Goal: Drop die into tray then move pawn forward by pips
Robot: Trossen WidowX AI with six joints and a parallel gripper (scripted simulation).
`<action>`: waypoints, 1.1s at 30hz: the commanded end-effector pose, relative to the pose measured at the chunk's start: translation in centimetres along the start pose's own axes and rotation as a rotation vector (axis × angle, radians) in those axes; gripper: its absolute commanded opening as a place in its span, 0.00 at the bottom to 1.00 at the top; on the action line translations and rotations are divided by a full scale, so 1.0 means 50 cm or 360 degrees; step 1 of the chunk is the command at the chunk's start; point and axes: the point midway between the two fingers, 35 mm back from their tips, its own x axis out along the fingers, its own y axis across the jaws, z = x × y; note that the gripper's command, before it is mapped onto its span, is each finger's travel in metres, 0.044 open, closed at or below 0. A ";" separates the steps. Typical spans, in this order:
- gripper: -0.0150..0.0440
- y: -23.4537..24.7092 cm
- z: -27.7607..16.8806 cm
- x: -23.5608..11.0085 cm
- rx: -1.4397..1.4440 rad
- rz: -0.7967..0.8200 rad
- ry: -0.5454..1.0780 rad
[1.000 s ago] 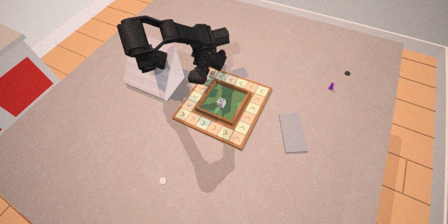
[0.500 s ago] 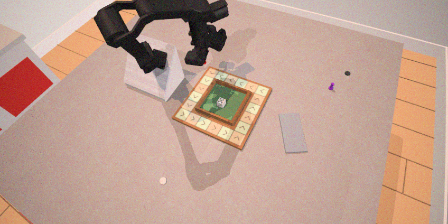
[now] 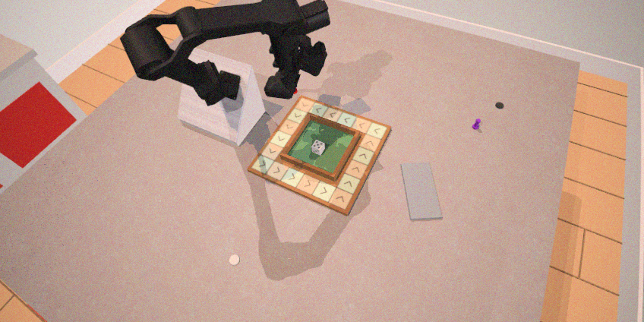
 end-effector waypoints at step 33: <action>0.25 -0.308 -0.008 0.111 0.0015 -0.0045 -0.0016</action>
